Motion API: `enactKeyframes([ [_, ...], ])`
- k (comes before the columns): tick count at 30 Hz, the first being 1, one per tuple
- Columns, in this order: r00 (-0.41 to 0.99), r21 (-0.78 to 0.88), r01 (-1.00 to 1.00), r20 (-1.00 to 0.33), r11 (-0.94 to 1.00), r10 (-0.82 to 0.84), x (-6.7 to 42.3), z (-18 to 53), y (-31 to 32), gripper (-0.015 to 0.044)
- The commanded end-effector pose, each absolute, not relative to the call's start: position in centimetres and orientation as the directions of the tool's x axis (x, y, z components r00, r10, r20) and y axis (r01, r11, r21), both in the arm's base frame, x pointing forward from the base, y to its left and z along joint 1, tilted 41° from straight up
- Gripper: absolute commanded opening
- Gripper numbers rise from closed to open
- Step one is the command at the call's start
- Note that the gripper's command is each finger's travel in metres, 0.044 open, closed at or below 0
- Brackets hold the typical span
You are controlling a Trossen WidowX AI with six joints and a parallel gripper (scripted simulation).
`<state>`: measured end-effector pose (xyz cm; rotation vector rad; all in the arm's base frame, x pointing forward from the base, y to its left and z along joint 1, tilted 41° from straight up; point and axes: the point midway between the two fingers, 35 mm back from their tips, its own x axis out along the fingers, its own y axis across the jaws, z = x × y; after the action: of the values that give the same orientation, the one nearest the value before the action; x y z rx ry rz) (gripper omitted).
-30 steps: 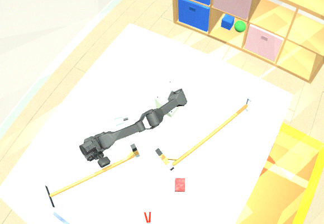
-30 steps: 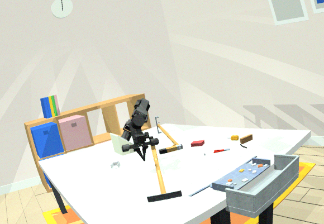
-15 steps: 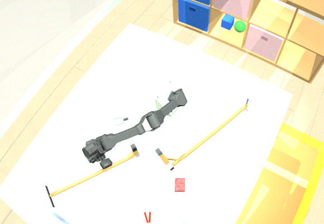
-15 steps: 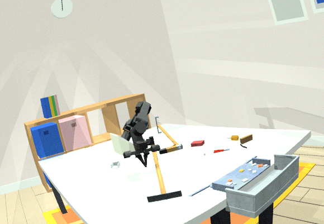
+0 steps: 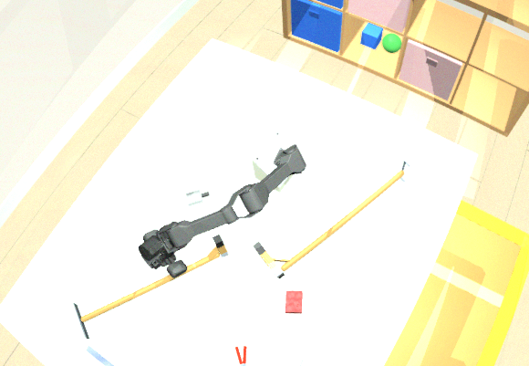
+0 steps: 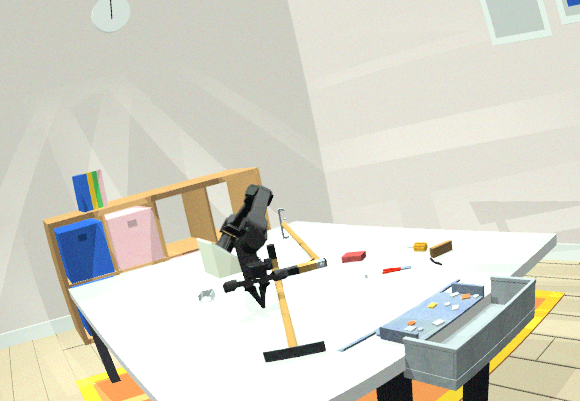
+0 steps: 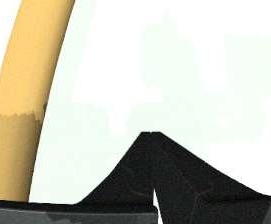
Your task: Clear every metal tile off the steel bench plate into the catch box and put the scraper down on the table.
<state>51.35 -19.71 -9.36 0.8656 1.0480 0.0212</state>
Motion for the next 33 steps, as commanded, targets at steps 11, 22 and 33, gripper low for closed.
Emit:
enactKeyframes([
  [11,0.532,0.637,0.377,-0.743,0.672,0.407,52.0,-8.8,-19.1,0.0000],
  [22,0.531,0.637,0.377,-0.743,0.672,0.407,52.6,-8.2,-18.5,0.0000],
  [33,0.531,0.638,0.376,-0.743,0.672,0.407,53.3,-7.6,-17.9,0.0000],
])
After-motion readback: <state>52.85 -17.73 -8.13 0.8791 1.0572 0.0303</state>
